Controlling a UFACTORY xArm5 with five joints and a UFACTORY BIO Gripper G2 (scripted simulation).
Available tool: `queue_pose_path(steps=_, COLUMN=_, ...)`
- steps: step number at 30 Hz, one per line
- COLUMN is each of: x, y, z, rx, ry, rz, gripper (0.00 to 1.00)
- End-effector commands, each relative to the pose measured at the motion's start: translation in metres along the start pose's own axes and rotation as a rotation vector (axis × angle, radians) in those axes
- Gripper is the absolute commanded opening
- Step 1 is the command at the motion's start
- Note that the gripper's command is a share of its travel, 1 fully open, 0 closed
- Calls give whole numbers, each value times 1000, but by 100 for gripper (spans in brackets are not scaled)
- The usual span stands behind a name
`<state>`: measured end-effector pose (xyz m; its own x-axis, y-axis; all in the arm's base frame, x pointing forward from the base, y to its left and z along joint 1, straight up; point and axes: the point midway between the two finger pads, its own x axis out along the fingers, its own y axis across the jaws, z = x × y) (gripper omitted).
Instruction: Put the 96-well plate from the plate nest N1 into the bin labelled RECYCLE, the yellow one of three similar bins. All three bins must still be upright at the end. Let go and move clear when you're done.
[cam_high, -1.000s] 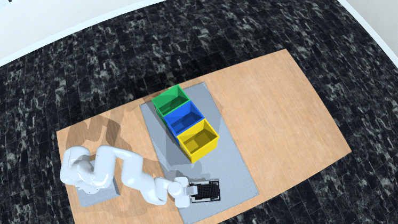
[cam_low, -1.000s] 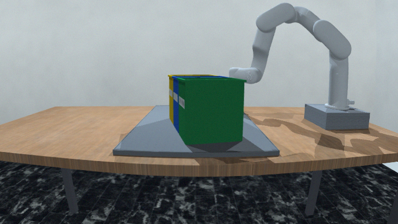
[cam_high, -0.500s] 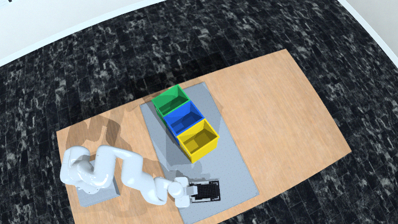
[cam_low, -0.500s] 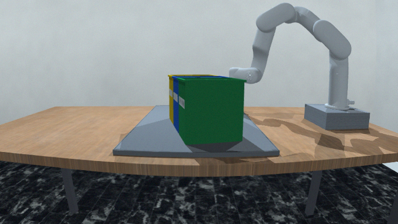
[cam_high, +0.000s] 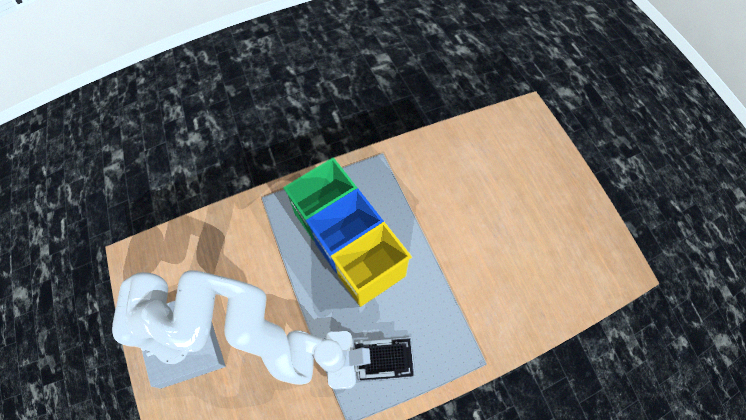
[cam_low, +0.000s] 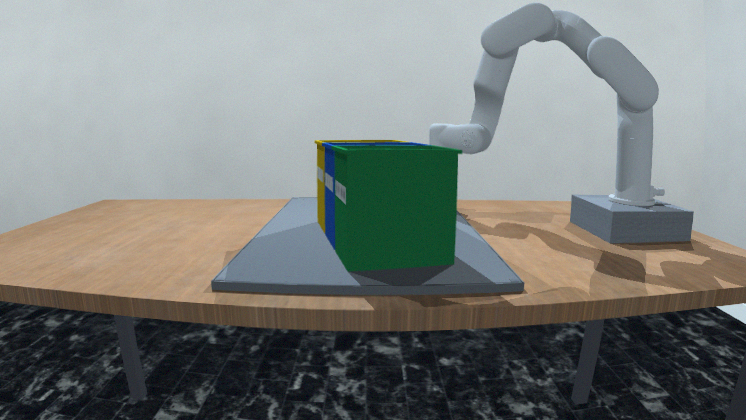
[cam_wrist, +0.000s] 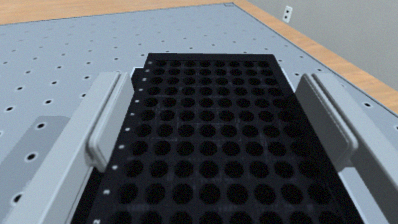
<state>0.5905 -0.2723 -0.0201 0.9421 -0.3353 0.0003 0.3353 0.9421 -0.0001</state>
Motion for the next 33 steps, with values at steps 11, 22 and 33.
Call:
queue_pose_path(steps=11, x=1, y=0, z=10, rx=4, ry=-4, rz=0, gripper=0)
queue_pose_path(steps=22, x=1, y=0, z=14, rx=4, ry=-4, rz=0, gripper=0)
queue_pose_path(steps=33, x=1, y=0, z=29, rx=4, ry=-4, rz=0, gripper=0)
